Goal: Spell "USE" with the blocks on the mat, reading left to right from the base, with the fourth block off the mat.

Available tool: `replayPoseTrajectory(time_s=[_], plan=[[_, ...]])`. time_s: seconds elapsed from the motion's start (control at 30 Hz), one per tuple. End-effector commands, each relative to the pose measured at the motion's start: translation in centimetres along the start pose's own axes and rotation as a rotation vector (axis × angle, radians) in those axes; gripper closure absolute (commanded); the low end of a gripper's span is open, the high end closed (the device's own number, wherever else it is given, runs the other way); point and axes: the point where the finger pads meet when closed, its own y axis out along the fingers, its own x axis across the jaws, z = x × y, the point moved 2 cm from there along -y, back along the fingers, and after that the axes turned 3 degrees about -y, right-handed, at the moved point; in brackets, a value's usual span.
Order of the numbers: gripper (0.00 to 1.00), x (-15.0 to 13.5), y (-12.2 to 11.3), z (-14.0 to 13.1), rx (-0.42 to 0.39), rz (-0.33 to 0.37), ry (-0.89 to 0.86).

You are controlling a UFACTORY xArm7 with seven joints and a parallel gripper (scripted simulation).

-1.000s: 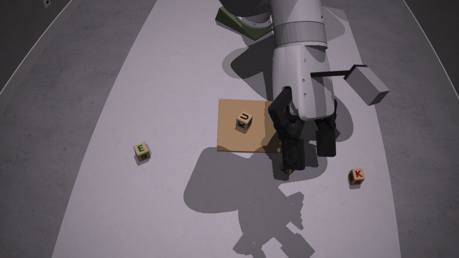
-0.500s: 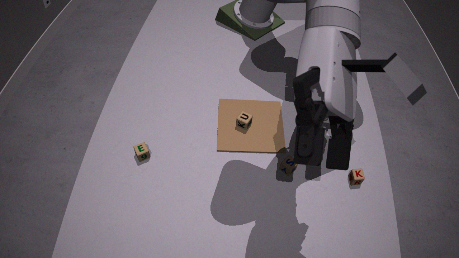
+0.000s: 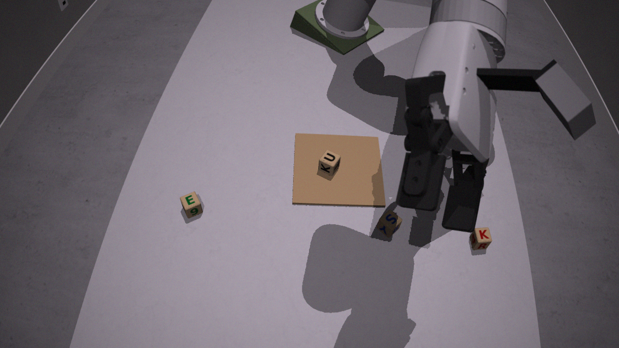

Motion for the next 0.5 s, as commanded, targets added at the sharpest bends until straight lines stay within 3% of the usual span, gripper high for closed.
replayPoseTrajectory(time_s=[0.0,0.03,0.1,0.47], plan=[[0.0,0.2,0.0,0.1,0.0,-0.004,0.001],[0.0,0.2,0.0,0.1,0.0,-0.004,0.001],[0.0,2.5,-0.7,1.1,-0.044,-0.081,0.029],[0.0,2.5,-0.7,1.1,-0.044,-0.081,0.029]])
